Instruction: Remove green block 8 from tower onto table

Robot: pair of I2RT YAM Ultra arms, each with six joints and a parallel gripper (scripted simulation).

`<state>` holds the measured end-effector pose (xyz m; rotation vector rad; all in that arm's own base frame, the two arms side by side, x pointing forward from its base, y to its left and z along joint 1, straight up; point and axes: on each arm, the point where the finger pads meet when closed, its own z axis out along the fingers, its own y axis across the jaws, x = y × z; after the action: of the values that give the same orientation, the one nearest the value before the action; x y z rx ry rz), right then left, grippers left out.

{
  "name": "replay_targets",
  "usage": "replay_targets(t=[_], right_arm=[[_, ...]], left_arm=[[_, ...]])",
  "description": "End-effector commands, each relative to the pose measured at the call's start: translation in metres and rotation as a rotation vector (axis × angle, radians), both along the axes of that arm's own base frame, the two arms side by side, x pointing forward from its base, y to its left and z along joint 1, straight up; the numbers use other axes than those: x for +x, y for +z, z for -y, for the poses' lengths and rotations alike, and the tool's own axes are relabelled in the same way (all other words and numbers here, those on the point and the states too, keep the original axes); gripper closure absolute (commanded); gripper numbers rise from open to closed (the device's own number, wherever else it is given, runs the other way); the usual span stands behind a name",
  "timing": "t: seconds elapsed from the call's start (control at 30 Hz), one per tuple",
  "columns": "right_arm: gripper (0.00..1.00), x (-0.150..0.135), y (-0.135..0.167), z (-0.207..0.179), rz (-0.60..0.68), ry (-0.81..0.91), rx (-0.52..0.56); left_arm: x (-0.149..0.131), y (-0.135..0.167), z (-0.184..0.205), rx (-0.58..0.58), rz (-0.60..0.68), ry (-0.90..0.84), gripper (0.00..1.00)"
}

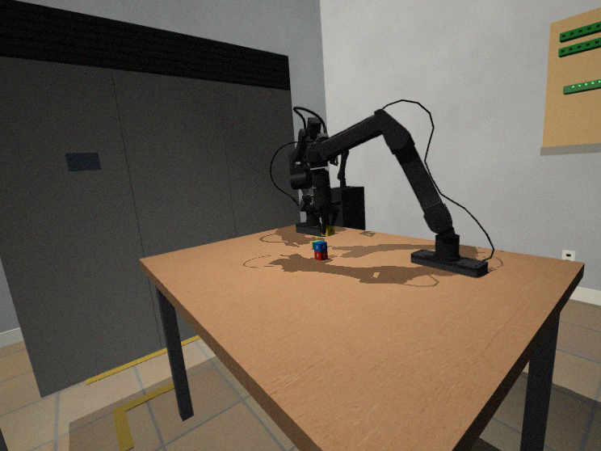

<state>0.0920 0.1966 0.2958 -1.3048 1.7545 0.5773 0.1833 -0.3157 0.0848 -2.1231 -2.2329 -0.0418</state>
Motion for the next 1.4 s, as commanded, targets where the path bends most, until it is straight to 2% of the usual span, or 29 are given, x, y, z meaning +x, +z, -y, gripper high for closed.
replay_targets(t=[0.0,0.07,0.2,0.37,0.47,0.77,1.03,1.37], right_arm=[[0.0,-0.001,0.004,0.006,-0.017,-0.05,-0.007],[0.0,-0.003,0.004,0.006,-0.016,-0.035,-0.008],[0.0,-0.005,-0.017,0.026,-0.039,-0.059,-0.061],[0.0,-0.006,-0.035,0.065,-0.042,-0.156,-0.056],[0.0,-0.015,-0.045,0.078,-0.037,-0.155,-0.047],[0.0,-0.026,-0.056,0.09,-0.027,-0.144,-0.029],[0.0,-0.011,-0.055,0.103,-0.013,-0.3,-0.003],[0.0,-0.009,-0.055,0.105,-0.013,-0.32,-0.003]], left_arm=[[0.004,0.015,0.014,-0.026,0.015,-0.009,0.73],[0.006,0.013,0.018,-0.017,0.01,-0.01,0.73],[0.01,0.011,0.025,-0.012,0.006,-0.012,0.73],[0.013,0.013,0.032,-0.035,0.019,-0.012,0.73],[0.013,0.013,0.032,-0.036,0.019,-0.012,0.73],[0.013,0.013,0.032,-0.036,0.019,-0.012,0.73],[0.013,0.013,0.032,-0.036,0.019,-0.012,0.73],[0.012,0.017,0.033,-0.016,0.008,-0.004,0.73]])
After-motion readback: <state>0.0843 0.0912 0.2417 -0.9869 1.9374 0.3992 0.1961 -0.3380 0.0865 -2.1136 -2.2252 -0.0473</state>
